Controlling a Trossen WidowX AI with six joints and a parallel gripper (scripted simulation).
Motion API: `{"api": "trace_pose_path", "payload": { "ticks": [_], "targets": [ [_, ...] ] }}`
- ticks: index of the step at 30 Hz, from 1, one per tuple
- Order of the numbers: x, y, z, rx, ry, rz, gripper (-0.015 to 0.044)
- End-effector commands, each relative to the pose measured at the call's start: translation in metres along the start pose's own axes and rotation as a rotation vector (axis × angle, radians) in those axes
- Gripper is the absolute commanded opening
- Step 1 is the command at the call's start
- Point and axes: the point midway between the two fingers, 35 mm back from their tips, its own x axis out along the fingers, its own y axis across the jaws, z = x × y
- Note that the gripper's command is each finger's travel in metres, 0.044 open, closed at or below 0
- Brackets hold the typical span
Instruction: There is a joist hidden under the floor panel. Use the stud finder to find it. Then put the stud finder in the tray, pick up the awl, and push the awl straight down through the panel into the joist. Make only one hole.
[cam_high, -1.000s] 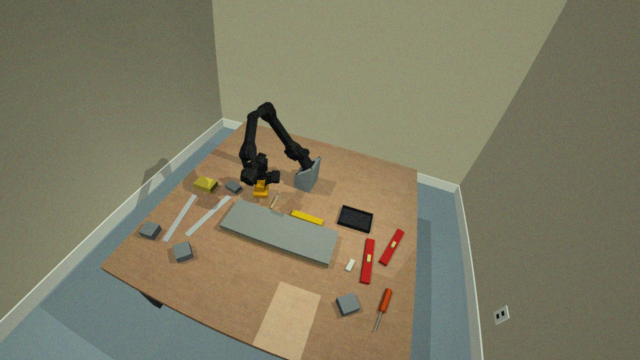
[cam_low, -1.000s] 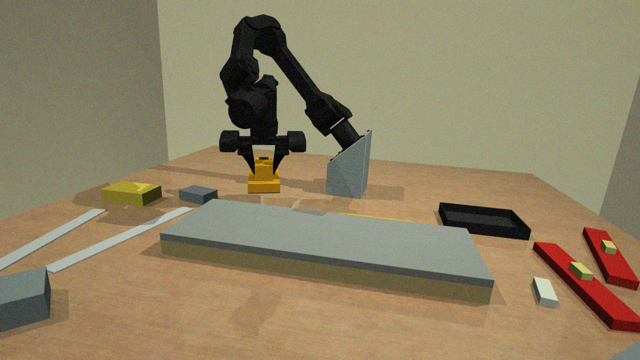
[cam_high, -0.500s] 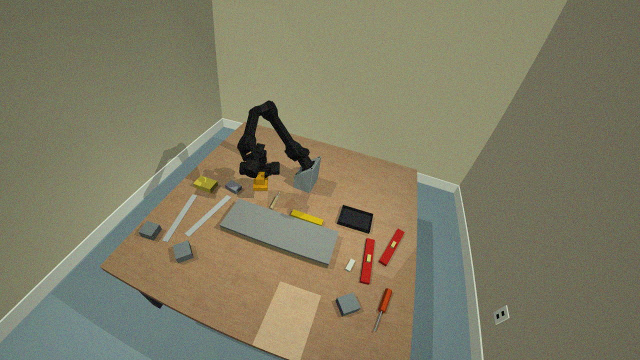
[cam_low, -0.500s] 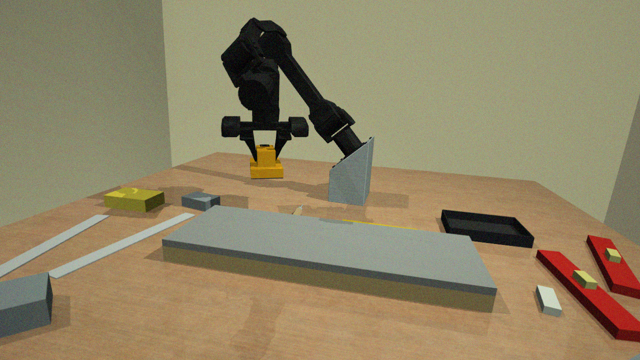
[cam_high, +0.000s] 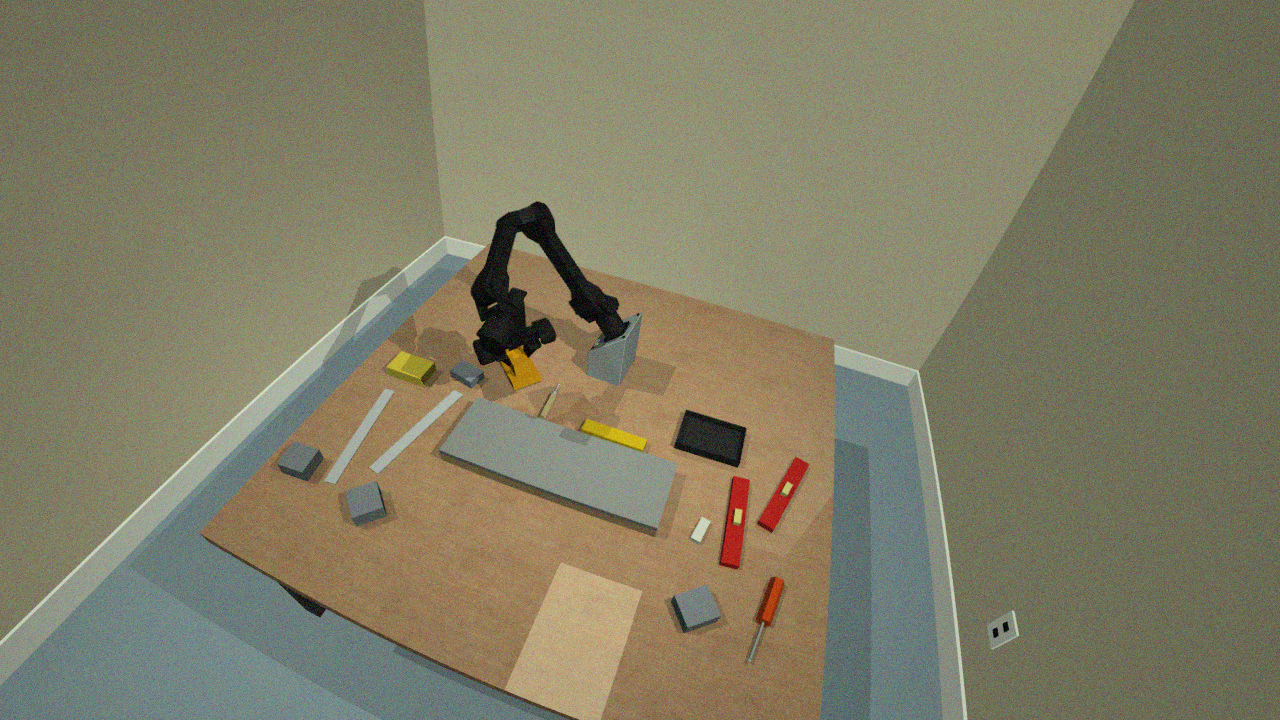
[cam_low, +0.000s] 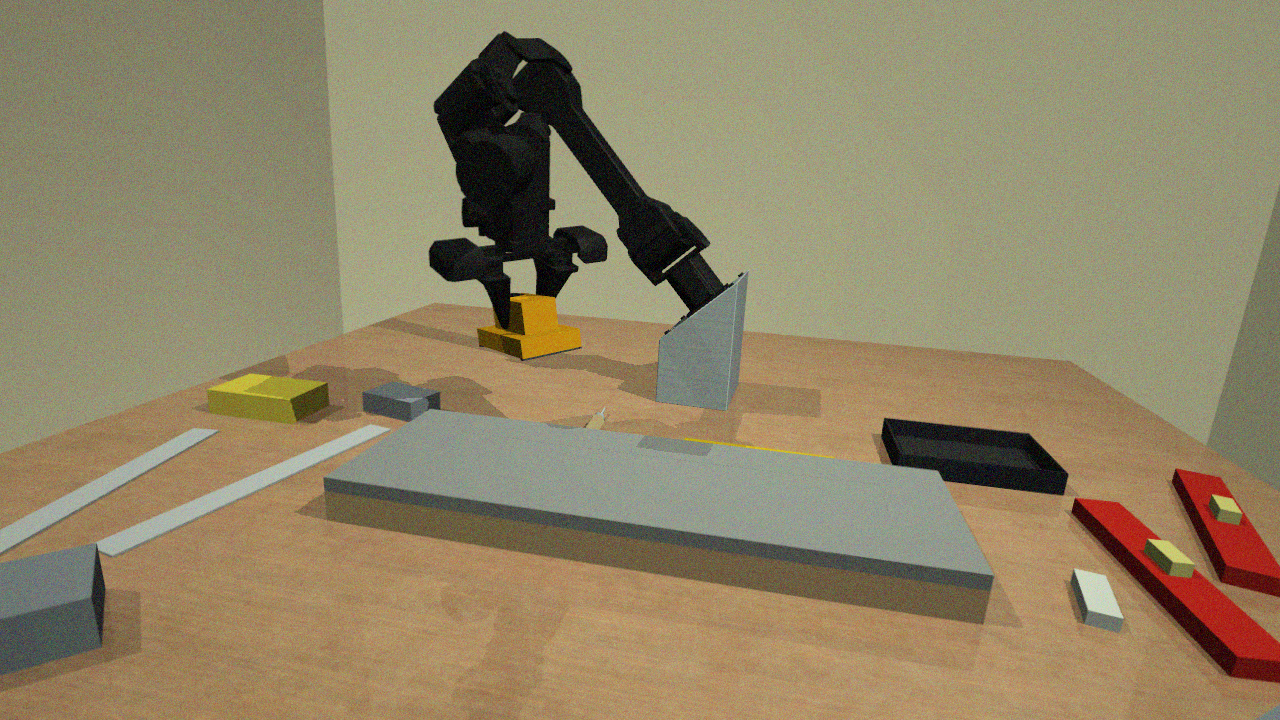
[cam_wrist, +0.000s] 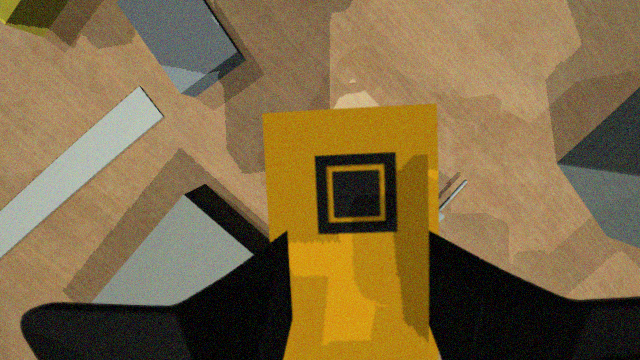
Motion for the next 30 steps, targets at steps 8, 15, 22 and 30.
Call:
{"api": "trace_pose_path", "payload": {
  "ticks": [8, 15, 22, 30],
  "targets": [
    [-0.003, 0.015, -0.015, -0.319, 0.051, 0.035, 0.0000],
    [-0.006, 0.025, -0.023, -0.523, 0.076, 0.070, 0.0000],
    [-0.009, 0.035, -0.031, -0.727, 0.093, 0.113, 0.0000],
    [-0.013, 0.047, -0.040, -0.960, 0.101, 0.169, 0.0000]
  ]
}}
